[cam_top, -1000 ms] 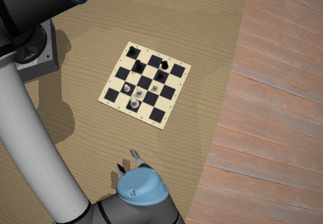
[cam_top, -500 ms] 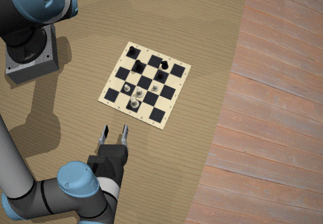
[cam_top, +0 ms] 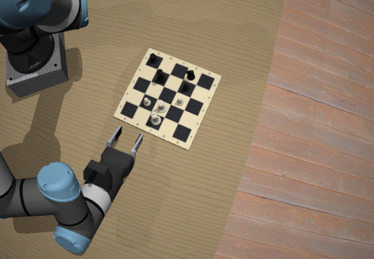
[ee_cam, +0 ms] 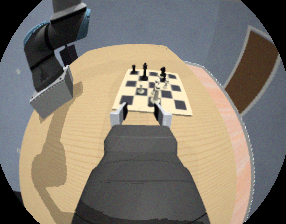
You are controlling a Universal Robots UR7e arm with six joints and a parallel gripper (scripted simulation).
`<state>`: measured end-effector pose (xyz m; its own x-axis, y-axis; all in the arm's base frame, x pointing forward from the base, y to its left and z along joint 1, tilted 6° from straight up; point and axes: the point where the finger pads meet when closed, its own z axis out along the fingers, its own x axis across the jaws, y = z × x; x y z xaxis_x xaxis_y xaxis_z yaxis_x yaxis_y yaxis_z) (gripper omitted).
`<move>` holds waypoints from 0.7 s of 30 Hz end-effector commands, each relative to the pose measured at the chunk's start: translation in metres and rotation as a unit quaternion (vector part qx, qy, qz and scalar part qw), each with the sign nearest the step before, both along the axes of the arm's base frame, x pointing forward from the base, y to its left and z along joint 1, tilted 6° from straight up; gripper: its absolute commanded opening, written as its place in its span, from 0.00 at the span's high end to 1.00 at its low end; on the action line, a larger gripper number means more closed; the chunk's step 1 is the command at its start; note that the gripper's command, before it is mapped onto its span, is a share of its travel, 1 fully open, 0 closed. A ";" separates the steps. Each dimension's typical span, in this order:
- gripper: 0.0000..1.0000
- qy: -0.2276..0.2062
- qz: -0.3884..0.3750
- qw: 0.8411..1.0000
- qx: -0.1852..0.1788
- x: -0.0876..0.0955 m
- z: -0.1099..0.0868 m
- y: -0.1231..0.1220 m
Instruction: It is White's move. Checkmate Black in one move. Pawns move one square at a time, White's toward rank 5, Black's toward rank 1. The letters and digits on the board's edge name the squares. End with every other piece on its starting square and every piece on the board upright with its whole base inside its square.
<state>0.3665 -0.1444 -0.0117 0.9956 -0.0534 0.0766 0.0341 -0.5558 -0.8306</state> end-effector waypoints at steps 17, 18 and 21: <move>0.00 0.014 -0.040 0.999 0.009 -0.006 -0.003 0.007; 0.00 0.014 -0.040 0.999 0.009 -0.006 -0.003 0.007; 0.00 0.014 -0.040 0.999 0.009 -0.006 -0.003 0.007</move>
